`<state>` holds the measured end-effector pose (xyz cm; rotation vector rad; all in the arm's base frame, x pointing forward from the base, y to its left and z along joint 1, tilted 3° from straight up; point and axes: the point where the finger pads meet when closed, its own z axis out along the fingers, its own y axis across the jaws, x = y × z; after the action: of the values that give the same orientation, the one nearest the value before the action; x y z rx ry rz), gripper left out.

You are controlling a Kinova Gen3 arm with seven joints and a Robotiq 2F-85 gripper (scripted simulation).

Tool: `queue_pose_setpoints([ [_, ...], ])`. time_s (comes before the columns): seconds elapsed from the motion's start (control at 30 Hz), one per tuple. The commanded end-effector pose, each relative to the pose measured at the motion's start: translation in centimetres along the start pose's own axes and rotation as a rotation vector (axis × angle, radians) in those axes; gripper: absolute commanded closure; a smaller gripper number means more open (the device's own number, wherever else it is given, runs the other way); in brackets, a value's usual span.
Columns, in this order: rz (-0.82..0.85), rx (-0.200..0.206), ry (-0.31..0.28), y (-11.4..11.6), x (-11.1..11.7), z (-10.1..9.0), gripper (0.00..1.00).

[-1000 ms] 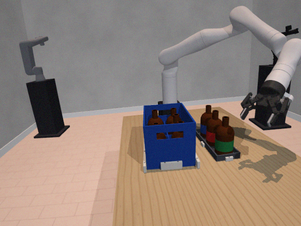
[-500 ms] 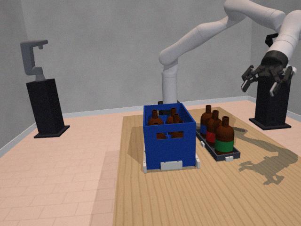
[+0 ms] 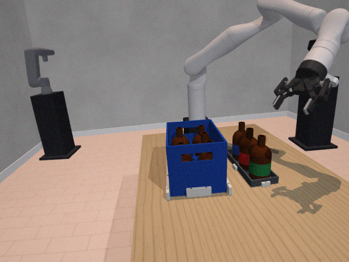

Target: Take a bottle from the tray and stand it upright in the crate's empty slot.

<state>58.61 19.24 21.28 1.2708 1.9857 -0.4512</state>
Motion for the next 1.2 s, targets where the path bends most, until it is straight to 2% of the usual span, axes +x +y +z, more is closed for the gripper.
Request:
queue_pose_setpoints([
  [0.0,0.073,0.065,0.051,-2.3,-3.0,2.9,0.00],
  [0.1,0.181,0.152,0.149,-6.1,-5.0,6.4,0.00],
  [0.17,0.181,0.152,0.149,-6.1,-5.0,6.4,0.00],
  [0.23,0.275,0.215,0.226,-9.3,-6.4,8.8,0.00],
  [0.27,0.317,0.240,0.257,-10.7,-6.9,9.6,0.00],
  [0.3,0.328,0.247,0.266,-11.1,-7.0,9.9,0.00],
  [0.33,0.385,0.277,0.306,-12.8,-7.6,10.8,0.00],
  [0.4,0.445,0.307,0.346,-14.6,-8.1,11.7,0.00],
  [0.43,0.501,0.333,0.382,-16.2,-8.5,12.4,0.00],
  [0.47,0.506,0.335,0.385,-16.3,-8.5,12.4,0.00],
  [0.5,0.569,0.361,0.423,-18.0,-8.9,13.0,0.00],
  [0.63,0.739,0.421,0.514,-22.1,-9.6,14.2,0.00],
  [0.73,0.757,0.427,0.523,-22.6,-9.7,14.2,0.00],
  [0.8,0.872,0.460,0.576,-25.0,-10.0,14.6,0.00],
  [1.1,0.872,0.460,0.576,-25.0,-10.0,14.6,0.00],
  [1.13,0.924,0.473,0.598,-26.1,-10.1,14.7,0.00],
  [1.17,0.924,0.473,0.598,-26.1,-10.1,14.7,0.00],
])
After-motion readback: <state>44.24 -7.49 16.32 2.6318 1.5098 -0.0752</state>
